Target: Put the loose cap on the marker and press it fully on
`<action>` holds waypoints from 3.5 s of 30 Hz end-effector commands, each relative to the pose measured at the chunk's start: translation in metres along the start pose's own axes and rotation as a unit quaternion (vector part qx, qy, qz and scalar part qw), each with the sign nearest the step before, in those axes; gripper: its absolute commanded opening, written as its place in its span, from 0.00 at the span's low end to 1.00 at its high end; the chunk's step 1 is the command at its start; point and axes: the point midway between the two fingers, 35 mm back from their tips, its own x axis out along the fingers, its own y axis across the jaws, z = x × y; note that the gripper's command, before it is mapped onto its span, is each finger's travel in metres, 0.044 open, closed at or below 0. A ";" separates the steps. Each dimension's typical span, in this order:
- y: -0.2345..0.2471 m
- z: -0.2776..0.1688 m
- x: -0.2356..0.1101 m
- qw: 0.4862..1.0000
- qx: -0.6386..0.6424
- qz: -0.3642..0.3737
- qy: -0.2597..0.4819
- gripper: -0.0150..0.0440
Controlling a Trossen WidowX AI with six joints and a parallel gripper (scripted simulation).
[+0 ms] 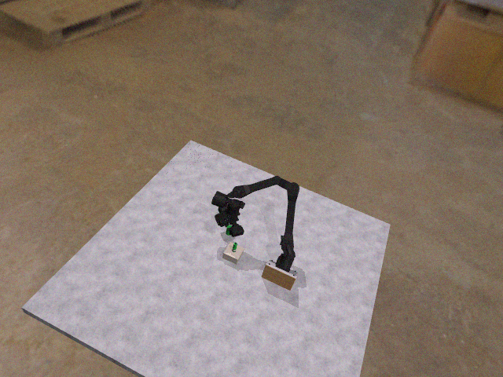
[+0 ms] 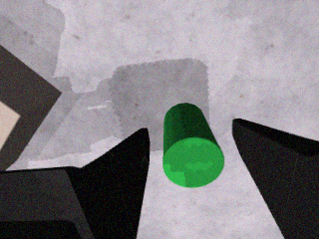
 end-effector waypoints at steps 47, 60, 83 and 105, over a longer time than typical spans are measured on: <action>0.004 0.001 -0.054 1.000 -0.005 0.002 0.002 0.25; 0.044 0.021 -0.075 1.000 -0.007 0.008 -0.007 0.25; 0.117 0.035 -0.107 1.000 -0.008 0.008 -0.003 0.25; 0.134 0.035 -0.102 1.000 -0.006 0.005 0.001 0.25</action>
